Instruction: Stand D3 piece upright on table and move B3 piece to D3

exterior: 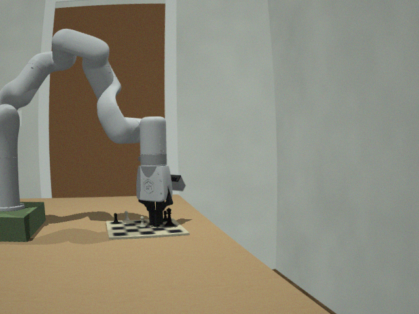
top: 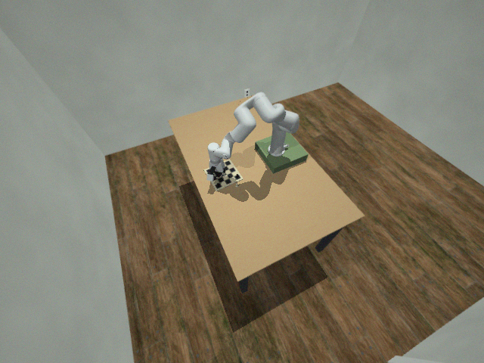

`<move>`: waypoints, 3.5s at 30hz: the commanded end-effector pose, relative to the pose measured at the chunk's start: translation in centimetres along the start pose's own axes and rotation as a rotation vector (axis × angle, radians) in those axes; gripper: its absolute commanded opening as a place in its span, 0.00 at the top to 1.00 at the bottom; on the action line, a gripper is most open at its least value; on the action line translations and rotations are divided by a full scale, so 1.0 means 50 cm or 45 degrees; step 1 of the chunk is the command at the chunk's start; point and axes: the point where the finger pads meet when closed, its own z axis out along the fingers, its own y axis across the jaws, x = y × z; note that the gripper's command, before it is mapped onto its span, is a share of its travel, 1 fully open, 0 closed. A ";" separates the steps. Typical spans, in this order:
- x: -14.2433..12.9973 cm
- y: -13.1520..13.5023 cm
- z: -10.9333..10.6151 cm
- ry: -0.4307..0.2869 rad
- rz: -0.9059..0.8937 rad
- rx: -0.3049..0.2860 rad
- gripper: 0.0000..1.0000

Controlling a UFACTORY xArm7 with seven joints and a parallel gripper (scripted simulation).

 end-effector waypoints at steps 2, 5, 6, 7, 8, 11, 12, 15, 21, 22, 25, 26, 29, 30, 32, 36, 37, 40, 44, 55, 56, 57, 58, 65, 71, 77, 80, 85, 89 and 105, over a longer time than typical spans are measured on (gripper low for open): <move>0.002 0.003 -0.003 0.004 0.000 -0.004 1.00; 0.002 0.003 -0.003 0.004 0.000 -0.004 1.00; 0.002 0.003 -0.003 0.004 0.000 -0.004 1.00; 0.002 0.003 -0.003 0.004 0.000 -0.004 1.00; 0.002 0.003 -0.003 0.004 0.000 -0.004 1.00; 0.002 0.003 -0.003 0.004 0.000 -0.004 1.00; 0.002 0.003 -0.003 0.004 0.000 -0.004 1.00; 0.002 0.003 -0.003 0.004 0.000 -0.004 1.00; 0.002 0.003 -0.003 0.004 0.000 -0.004 1.00; 0.002 0.003 -0.003 0.004 0.000 -0.004 1.00; 0.002 0.003 -0.003 0.004 0.000 -0.004 1.00; 0.002 0.003 -0.003 0.004 0.000 -0.004 1.00; 0.002 0.003 -0.003 0.004 0.000 -0.004 1.00; 0.002 0.003 -0.003 0.004 0.000 -0.004 1.00; 0.002 0.003 -0.003 0.004 0.000 -0.004 1.00; 0.002 0.003 -0.003 0.004 0.000 -0.004 0.93; 0.002 0.003 -0.003 0.004 0.000 -0.004 0.93; 0.002 0.003 -0.003 0.004 0.000 -0.004 0.86; 0.002 0.003 -0.003 0.004 0.000 -0.004 0.79; 0.002 0.003 -0.003 0.004 0.000 -0.004 0.66; 0.002 0.003 -0.003 0.004 0.000 -0.004 0.66; 0.002 0.003 -0.003 0.004 0.000 -0.004 0.66; 0.002 0.003 -0.003 0.004 0.000 -0.004 0.66; 0.002 0.003 -0.020 0.004 0.000 -0.004 0.66; 0.002 0.002 -0.053 0.004 0.000 -0.004 0.66; 0.002 0.002 -0.118 0.004 0.000 -0.004 0.66; 0.001 0.002 -0.147 0.004 0.000 -0.004 0.66; 0.001 0.002 -0.168 0.004 0.000 -0.004 0.66; 0.001 0.002 -0.181 0.004 0.000 -0.004 0.66; 0.001 0.002 -0.183 0.004 0.000 -0.004 0.00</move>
